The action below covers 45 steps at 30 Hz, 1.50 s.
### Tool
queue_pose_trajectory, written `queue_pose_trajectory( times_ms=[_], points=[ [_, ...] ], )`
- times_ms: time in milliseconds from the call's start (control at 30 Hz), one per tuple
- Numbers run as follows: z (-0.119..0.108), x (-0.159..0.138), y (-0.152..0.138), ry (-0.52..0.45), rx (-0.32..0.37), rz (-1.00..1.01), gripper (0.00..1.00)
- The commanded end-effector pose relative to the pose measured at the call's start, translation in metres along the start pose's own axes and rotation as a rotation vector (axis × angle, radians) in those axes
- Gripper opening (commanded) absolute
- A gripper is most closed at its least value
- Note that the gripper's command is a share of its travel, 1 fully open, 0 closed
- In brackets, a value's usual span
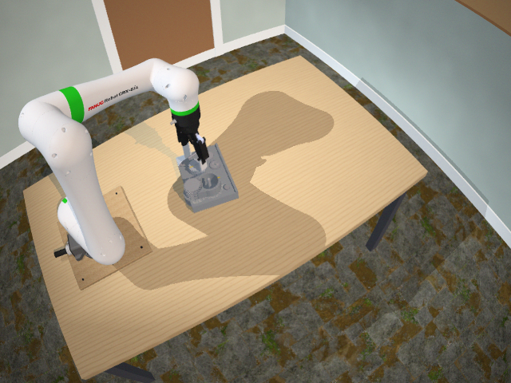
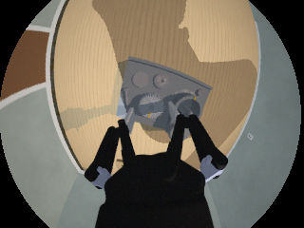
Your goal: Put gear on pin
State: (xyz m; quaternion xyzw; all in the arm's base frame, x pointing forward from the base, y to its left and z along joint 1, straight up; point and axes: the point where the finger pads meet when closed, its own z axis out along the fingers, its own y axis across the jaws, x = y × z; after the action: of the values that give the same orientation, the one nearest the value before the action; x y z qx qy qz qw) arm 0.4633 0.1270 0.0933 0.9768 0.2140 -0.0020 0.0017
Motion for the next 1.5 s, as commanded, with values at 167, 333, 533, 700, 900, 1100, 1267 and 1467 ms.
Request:
queue_pose_trajectory(
  times_ms=[167,333,533,700,900,1100,1267,1467],
  points=[
    [0.001,0.0,0.0,0.0,0.0,0.0,0.53],
    [0.003,0.0,0.0,0.0,0.0,0.0,0.53],
    [0.006,0.0,0.0,0.0,0.0,0.0,0.53],
    [0.011,0.0,0.0,0.0,0.0,0.0,0.53],
    [0.018,0.0,0.0,0.0,0.0,0.0,0.53],
    [0.023,0.0,0.0,0.0,0.0,0.0,0.53],
    [0.028,0.0,0.0,0.0,0.0,0.0,0.53],
    [0.034,0.0,0.0,0.0,0.0,0.0,0.53]
  ],
)
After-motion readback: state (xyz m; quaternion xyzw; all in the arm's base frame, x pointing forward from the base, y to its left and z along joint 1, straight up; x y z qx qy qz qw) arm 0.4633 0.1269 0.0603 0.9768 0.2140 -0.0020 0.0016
